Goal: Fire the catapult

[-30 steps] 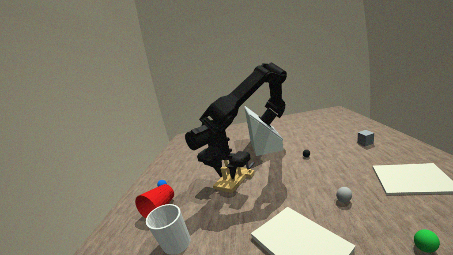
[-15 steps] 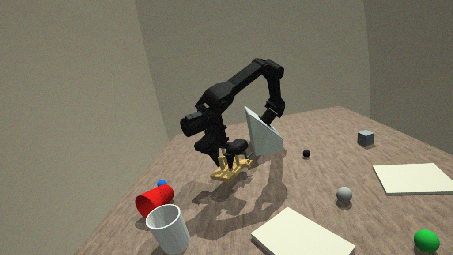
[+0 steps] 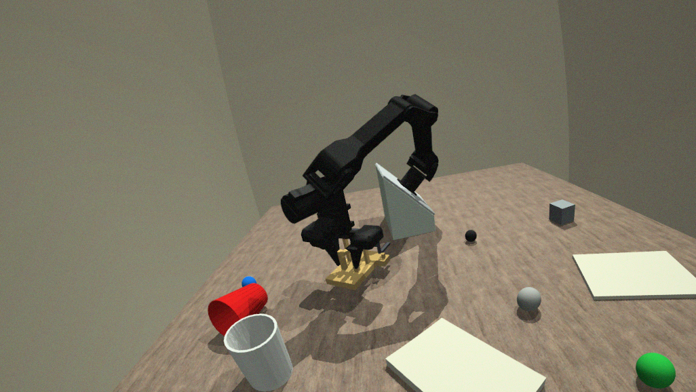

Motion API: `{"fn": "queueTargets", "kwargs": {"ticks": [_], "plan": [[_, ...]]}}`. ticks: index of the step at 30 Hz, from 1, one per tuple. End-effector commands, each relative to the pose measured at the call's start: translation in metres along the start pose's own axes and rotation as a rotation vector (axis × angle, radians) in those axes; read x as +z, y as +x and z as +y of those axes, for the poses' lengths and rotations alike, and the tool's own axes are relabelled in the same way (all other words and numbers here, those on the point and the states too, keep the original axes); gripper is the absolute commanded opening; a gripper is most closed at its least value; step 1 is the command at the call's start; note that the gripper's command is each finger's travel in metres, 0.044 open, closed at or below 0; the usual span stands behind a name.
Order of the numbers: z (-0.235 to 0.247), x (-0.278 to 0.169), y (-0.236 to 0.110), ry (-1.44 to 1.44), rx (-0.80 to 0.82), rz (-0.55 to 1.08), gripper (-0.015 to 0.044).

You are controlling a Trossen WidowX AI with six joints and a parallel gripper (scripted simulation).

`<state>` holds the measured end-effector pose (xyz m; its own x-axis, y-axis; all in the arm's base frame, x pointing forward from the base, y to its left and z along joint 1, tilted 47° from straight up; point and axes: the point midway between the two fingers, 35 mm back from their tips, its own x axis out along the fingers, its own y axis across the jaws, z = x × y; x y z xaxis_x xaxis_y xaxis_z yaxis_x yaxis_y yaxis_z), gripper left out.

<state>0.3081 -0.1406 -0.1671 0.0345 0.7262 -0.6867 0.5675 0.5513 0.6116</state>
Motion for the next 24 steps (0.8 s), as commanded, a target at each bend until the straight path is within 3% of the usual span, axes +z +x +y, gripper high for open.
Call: {"fn": "queueTargets", "kwargs": {"ticks": [1,17,24], "plan": [[0.0,0.002,0.001,0.004,0.005,-0.015,0.0],[0.001,0.0,0.017,0.0,0.002,-0.002,0.0],[0.001,0.0,0.017,0.0,0.002,-0.002,0.0184]]}}
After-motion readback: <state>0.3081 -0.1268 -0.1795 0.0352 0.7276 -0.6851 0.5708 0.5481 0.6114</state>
